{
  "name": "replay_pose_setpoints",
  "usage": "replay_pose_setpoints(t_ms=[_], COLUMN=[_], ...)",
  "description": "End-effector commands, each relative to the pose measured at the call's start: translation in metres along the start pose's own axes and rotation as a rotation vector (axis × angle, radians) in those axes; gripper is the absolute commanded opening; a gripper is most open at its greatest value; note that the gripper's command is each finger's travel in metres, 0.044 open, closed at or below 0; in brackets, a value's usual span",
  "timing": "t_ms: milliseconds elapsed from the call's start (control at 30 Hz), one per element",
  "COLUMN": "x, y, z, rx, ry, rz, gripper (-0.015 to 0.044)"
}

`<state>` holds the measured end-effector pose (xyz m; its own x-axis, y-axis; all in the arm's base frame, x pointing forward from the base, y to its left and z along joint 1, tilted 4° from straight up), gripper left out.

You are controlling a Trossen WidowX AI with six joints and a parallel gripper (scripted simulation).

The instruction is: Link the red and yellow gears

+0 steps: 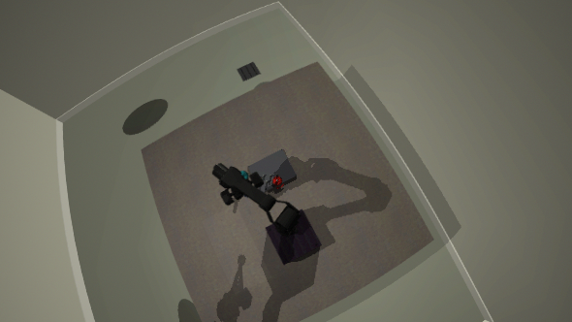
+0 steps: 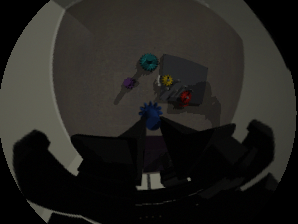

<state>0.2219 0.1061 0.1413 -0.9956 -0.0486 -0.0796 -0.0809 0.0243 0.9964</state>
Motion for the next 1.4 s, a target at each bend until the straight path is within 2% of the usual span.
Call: replay_pose_setpoints(t_ms=[0, 1367], x=[-0.005, -0.043], y=[-0.004, -0.046], z=[-0.005, -0.073], rx=[0.001, 0.007], ry=[0.002, -0.010], rz=[0.001, 0.003], gripper=[0.0000, 0.0000])
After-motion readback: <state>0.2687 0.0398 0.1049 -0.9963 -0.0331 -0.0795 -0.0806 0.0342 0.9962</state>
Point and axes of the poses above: the point midway between the two fingers, 35 mm back from their tips, its own y axis back along the fingers, its own z axis across the jaws, x = y × z, the point moved 1 cm from there along y, back along the fingers, and after that the axes turned 2 degrees about -y, right-handed, at the moved point
